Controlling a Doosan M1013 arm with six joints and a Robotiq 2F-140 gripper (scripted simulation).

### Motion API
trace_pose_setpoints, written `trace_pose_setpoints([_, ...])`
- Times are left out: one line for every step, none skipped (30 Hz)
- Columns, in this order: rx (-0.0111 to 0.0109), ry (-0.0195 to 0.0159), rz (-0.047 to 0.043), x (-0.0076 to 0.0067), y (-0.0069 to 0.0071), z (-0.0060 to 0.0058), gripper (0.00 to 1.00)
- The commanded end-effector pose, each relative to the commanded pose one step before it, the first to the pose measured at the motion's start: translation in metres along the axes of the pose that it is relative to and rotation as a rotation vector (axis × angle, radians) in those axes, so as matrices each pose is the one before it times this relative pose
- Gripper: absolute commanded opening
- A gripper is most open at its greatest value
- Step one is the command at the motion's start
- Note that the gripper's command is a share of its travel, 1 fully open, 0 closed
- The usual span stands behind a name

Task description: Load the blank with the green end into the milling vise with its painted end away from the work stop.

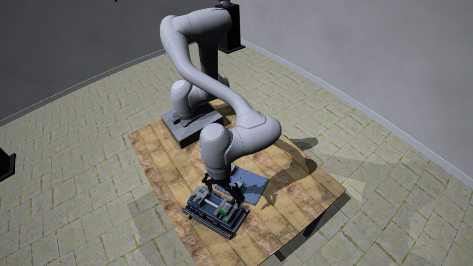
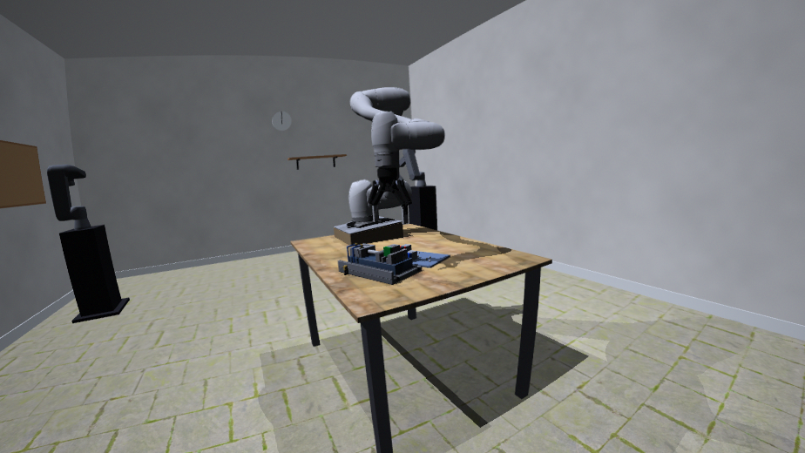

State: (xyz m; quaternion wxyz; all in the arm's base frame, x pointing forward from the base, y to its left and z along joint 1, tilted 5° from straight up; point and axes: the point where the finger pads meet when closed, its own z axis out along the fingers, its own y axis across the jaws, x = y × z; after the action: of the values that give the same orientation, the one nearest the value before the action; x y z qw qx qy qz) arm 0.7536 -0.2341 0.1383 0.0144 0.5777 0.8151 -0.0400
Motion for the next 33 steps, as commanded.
trace_pose_setpoints([-0.00010, 0.00009, -0.00003, 0.00002, 0.00000, -0.00827, 1.00])
trace_pose_setpoints([0.00002, 0.00001, 0.00000, 0.00000, 0.00000, -0.00271, 1.00])
trace_pose_setpoints([0.00002, 0.00001, 0.00000, 0.00000, 0.00000, -0.00271, 1.00])
trace_pose_setpoints([0.00002, 0.00001, 0.00000, 0.00000, 0.00000, -0.00271, 1.00])
trace_pose_setpoints([0.00002, 0.00001, 0.00000, 0.00000, 0.00000, -0.00271, 1.00])
trace_pose_setpoints([0.00002, 0.00001, 0.00000, 0.00000, 0.00000, -0.00271, 1.00])
trace_pose_setpoints([0.00002, 0.00001, 0.00000, 0.00000, 0.00000, -0.00271, 1.00])
trace_pose_setpoints([0.00002, 0.00001, 0.00000, 0.00000, 0.00000, -0.00271, 1.00])
trace_pose_setpoints([0.00002, 0.00001, 0.00000, 0.00000, 0.00000, -0.00271, 1.00])
trace_pose_setpoints([0.00002, 0.00001, 0.00000, 0.00000, 0.00000, -0.00271, 1.00])
trace_pose_setpoints([0.00000, 0.00000, 0.00000, 0.00000, 0.00000, 0.00000, 1.00])
trace_pose_setpoints([0.00000, 0.00000, 0.00000, 0.00000, 0.00000, 0.00000, 1.00])
trace_pose_setpoints([-0.00018, -0.00006, 0.00004, 0.00000, 0.00002, 0.00201, 1.00])
trace_pose_setpoints([0.00001, 0.00000, 0.00000, 0.00000, 0.00000, 0.00052, 1.00])
trace_pose_setpoints([0.00001, 0.00000, 0.00000, 0.00000, 0.00000, 0.00052, 1.00])
trace_pose_setpoints([0.00001, 0.00000, 0.00000, 0.00000, 0.00000, 0.00052, 1.00])
trace_pose_setpoints([0.00001, 0.00000, 0.00000, 0.00000, 0.00000, 0.00052, 1.00])
trace_pose_setpoints([0.00001, 0.00000, 0.00000, 0.00000, 0.00000, 0.00052, 1.00])
trace_pose_setpoints([0.00001, 0.00000, 0.00000, 0.00000, 0.00000, 0.00052, 1.00])
trace_pose_setpoints([0.00001, 0.00000, 0.00000, 0.00000, 0.00000, 0.00052, 1.00])
trace_pose_setpoints([0.00001, 0.00000, 0.00000, 0.00000, 0.00000, 0.00052, 1.00])
trace_pose_setpoints([0.00001, 0.00000, 0.00000, 0.00000, 0.00000, 0.00052, 1.00])
trace_pose_setpoints([0.00001, 0.00000, 0.00000, 0.00000, 0.00000, 0.00052, 1.00])
trace_pose_setpoints([0.00001, 0.00000, 0.00000, 0.00000, 0.00000, 0.00052, 1.00])
trace_pose_setpoints([0.00001, 0.00000, 0.00000, 0.00000, 0.00000, 0.00052, 1.00])
trace_pose_setpoints([0.00001, 0.00000, 0.00000, 0.00000, 0.00000, 0.00052, 1.00])
trace_pose_setpoints([0.00001, 0.00000, 0.00000, 0.00000, 0.00000, 0.00052, 1.00])
trace_pose_setpoints([0.00000, 0.00000, 0.00000, 0.00000, 0.00000, 0.00000, 1.00])
trace_pose_setpoints([0.00000, 0.00000, 0.00000, 0.00000, 0.00000, 0.00000, 1.00])
trace_pose_setpoints([0.00001, 0.00000, -0.00001, 0.00000, 0.00000, 0.00011, 1.00])
trace_pose_setpoints([0.00000, 0.00000, 0.00000, 0.00000, 0.00000, 0.00038, 1.00])
trace_pose_setpoints([0.00000, 0.00000, 0.00000, 0.00000, 0.00000, 0.00038, 1.00])
trace_pose_setpoints([0.00000, 0.00000, 0.00000, 0.00000, 0.00000, 0.00038, 1.00])
